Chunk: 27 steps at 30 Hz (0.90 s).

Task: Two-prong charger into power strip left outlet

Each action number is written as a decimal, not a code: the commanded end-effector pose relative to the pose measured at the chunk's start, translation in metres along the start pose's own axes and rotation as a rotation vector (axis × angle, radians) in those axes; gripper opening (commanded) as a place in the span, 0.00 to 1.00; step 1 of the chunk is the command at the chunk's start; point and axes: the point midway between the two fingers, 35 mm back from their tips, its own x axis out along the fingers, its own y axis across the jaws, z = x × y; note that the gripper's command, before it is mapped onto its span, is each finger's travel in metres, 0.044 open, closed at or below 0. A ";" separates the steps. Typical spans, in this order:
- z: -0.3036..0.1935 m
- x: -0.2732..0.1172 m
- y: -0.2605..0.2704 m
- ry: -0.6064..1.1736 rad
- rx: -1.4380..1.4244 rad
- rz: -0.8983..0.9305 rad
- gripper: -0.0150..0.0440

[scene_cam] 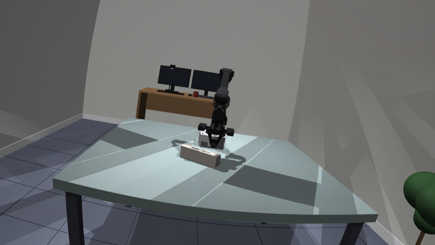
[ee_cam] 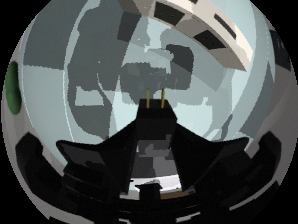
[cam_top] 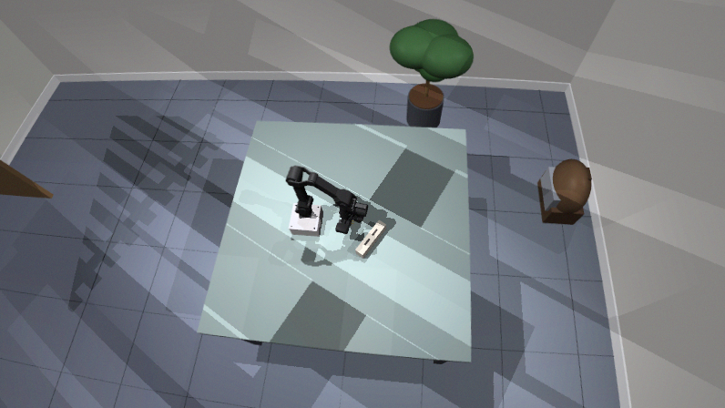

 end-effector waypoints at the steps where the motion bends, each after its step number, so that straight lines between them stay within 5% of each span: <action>1: 0.007 0.003 0.003 -0.007 0.045 0.008 0.25; 27: 0.036 0.028 0.018 -0.009 0.316 0.027 0.25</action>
